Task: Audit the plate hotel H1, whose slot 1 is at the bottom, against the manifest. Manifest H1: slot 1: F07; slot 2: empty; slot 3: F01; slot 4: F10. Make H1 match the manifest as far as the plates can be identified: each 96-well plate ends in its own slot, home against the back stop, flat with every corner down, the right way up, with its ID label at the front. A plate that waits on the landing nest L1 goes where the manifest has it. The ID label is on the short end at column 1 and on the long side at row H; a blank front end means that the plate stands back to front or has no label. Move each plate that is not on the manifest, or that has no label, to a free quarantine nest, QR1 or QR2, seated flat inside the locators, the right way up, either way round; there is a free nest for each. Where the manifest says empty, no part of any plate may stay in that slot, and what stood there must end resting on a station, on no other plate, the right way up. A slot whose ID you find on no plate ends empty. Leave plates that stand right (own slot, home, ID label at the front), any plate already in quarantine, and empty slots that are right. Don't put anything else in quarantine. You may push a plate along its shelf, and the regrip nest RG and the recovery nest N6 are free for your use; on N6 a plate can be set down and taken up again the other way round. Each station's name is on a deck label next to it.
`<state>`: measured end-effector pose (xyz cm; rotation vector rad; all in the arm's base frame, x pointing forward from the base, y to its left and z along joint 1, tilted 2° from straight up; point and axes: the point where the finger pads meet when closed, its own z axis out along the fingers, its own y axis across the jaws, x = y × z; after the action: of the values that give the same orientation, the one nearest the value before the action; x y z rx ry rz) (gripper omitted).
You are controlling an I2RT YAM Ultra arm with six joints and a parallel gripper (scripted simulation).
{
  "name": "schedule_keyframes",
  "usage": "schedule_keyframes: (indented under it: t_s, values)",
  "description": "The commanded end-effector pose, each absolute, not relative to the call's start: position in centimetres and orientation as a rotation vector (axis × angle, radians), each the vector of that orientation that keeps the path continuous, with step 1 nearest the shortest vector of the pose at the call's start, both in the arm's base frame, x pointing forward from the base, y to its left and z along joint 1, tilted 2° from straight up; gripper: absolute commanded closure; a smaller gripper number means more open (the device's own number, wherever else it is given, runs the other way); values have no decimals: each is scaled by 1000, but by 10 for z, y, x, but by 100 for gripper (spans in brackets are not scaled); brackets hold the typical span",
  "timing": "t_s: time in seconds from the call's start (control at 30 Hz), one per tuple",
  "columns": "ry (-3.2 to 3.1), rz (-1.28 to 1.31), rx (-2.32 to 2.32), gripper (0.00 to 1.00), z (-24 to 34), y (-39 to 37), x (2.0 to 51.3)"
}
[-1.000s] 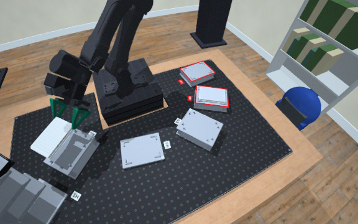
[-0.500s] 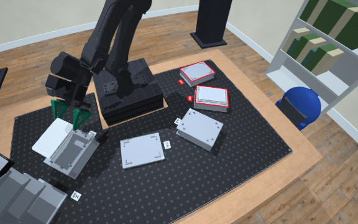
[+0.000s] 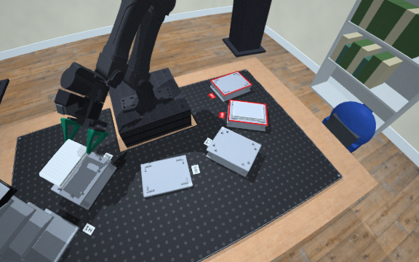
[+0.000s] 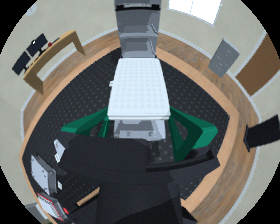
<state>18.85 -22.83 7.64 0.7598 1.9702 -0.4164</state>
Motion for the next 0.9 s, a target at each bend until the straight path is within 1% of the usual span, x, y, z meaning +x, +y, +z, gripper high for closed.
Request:
schedule_keyframes:
  t_s: [0.0,0.87]
  values:
    - [1937,-439,732,14,86,-233,192]
    - [1937,-439,732,14,75,-233,192]
